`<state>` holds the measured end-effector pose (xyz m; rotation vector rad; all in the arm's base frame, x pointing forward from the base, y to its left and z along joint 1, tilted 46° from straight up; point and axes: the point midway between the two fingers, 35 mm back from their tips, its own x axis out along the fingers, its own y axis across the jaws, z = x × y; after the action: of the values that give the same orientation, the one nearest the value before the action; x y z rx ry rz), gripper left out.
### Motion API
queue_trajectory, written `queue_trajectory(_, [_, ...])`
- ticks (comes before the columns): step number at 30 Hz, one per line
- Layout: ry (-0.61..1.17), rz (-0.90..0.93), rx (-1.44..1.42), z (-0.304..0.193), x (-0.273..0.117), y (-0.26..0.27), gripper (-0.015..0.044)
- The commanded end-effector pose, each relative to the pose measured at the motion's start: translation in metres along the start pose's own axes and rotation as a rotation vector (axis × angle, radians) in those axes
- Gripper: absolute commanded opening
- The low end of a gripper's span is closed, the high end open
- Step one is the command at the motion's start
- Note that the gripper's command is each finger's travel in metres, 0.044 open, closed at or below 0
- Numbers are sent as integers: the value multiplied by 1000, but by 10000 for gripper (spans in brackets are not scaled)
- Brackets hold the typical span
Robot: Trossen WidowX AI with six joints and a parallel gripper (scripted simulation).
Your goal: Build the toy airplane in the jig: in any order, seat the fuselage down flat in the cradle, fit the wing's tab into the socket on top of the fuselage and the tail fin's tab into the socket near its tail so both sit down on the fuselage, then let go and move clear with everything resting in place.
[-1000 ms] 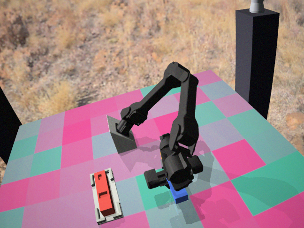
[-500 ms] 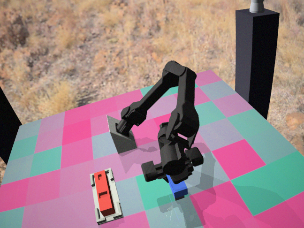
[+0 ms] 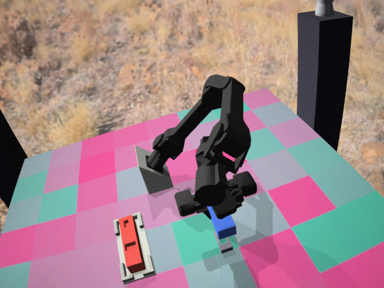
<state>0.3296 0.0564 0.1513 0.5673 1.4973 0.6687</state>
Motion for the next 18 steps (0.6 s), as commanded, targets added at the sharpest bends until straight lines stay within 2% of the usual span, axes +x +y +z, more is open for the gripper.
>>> queue_trajectory(1, [-2,-2,2,-1,-15,-1,0])
queue_trajectory(7, [-2,0,15,-2,-22,-3,0])
queue_trajectory(18, [-6,-11,208,3,-19,-38,0])
